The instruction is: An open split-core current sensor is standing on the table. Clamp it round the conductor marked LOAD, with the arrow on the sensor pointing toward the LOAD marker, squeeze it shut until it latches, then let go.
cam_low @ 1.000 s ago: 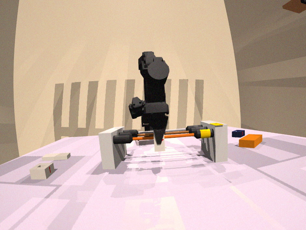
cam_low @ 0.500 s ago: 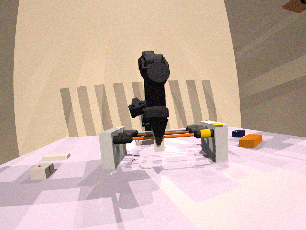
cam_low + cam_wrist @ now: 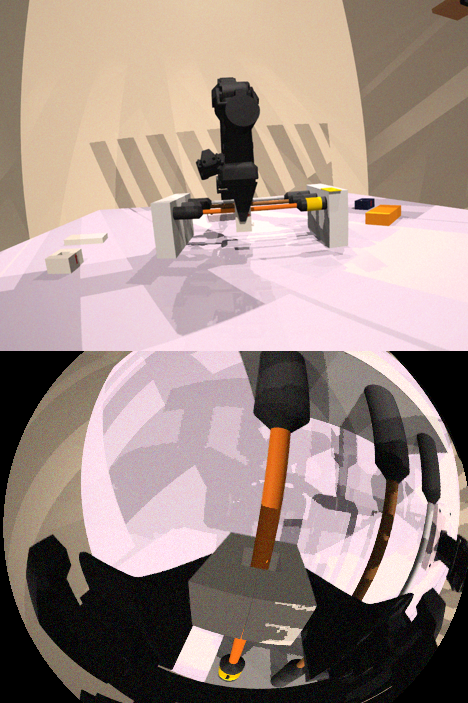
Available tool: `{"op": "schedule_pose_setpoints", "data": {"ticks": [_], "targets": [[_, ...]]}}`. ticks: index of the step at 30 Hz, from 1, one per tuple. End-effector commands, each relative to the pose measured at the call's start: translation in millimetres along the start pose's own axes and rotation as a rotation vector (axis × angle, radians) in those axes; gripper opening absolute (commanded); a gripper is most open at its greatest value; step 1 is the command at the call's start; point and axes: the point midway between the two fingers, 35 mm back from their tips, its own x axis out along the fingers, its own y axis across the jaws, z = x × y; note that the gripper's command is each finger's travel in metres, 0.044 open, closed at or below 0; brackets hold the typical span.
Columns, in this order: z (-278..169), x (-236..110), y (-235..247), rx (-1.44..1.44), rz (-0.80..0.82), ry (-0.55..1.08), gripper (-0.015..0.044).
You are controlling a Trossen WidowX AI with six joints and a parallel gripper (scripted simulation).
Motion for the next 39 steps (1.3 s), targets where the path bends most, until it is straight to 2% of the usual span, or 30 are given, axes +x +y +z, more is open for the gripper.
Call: {"op": "schedule_pose_setpoints", "data": {"ticks": [1, 5, 15, 39], "targets": [[-0.7, 1.0, 1.0, -0.002, 0.002, 0.005, 0.0], [-0.5, 6.2, 0.0, -0.002, 0.001, 0.003, 0.0], [-0.2, 0.8, 1.4, 0.0, 0.006, 0.001, 0.0259], [-0.2, 0.8, 1.4, 0.0, 0.006, 0.001, 0.0259]]}}
